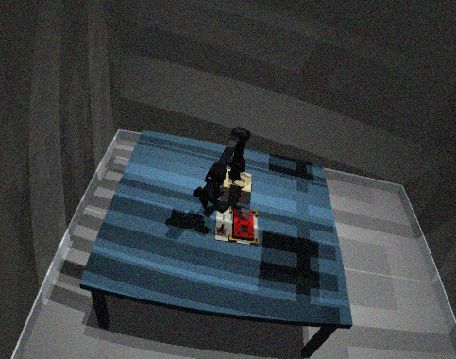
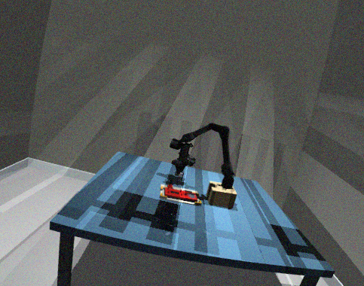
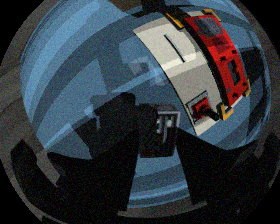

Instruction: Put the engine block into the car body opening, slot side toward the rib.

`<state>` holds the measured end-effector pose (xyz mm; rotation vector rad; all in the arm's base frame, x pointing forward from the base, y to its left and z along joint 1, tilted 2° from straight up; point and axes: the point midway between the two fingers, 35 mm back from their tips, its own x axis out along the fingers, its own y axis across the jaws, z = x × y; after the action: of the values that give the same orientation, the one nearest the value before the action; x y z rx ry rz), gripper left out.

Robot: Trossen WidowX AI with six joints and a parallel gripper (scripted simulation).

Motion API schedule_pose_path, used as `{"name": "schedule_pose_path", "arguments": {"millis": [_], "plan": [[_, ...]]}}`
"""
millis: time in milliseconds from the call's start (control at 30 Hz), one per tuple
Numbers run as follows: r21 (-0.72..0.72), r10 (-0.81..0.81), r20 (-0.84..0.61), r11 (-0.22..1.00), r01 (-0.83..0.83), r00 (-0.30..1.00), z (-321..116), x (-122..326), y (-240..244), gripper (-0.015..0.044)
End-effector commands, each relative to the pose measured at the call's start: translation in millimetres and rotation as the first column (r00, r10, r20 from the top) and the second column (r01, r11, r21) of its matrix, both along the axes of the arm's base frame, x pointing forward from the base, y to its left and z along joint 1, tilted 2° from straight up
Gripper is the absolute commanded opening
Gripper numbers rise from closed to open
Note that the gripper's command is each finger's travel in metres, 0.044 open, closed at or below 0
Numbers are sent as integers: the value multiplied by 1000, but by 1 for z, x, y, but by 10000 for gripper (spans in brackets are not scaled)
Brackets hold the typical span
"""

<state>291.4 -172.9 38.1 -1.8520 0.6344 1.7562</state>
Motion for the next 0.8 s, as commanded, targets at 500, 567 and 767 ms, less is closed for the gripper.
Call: {"name": "schedule_pose_path", "arguments": {"millis": [500,567,767], "plan": [[-7,17,8,1000,-17,1000,55,-8,1,0],[-7,18,8,1000,-18,1000,55,-8,2,0],[-9,63,9,998,-63,998,49,2,15,0]]}}
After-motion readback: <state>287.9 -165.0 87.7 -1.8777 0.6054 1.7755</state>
